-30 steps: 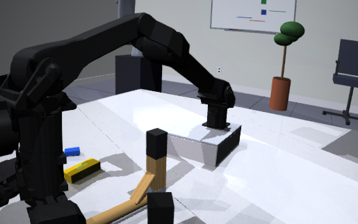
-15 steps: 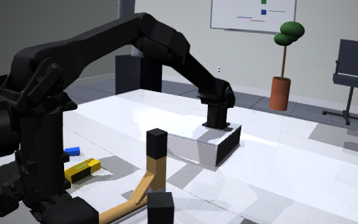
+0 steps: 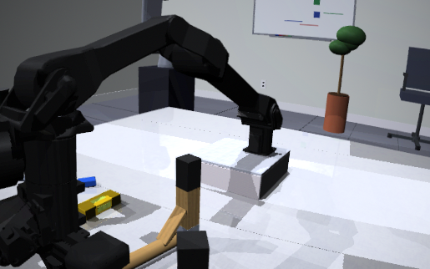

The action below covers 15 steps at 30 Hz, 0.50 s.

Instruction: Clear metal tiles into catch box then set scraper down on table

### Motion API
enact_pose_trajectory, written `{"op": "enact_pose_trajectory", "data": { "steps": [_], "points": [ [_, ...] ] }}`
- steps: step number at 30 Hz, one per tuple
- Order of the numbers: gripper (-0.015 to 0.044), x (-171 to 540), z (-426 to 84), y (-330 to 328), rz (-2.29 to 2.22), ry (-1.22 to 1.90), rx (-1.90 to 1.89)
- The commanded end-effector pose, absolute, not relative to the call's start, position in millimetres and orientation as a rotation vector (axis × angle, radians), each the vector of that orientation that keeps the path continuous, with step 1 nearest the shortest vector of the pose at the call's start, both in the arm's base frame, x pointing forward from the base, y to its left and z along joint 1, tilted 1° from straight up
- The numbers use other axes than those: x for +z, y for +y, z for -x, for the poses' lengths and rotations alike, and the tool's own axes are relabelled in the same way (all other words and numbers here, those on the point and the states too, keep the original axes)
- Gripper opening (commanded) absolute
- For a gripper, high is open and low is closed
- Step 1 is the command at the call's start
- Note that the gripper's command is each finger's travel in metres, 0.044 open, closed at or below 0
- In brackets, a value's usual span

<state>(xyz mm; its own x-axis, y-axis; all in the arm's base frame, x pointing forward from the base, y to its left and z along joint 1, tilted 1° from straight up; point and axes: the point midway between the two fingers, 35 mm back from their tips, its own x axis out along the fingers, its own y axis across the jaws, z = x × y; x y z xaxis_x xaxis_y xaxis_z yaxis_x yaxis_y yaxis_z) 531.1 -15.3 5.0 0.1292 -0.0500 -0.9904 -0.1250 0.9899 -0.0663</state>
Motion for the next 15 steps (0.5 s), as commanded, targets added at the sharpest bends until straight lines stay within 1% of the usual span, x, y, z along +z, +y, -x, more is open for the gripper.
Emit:
{"op": "enact_pose_trajectory", "data": {
  "steps": [1,7,8,15],
  "points": [
    [0.0,4,-531,-11,0.209,1.443,0.12],
    [0.0,4,-531,-10,0.283,1.438,0.188],
    [0.0,6,-531,-14,0.232,1.437,0.133],
    [0.0,31,-529,-13,0.234,1.416,0.131]
  ]
}}
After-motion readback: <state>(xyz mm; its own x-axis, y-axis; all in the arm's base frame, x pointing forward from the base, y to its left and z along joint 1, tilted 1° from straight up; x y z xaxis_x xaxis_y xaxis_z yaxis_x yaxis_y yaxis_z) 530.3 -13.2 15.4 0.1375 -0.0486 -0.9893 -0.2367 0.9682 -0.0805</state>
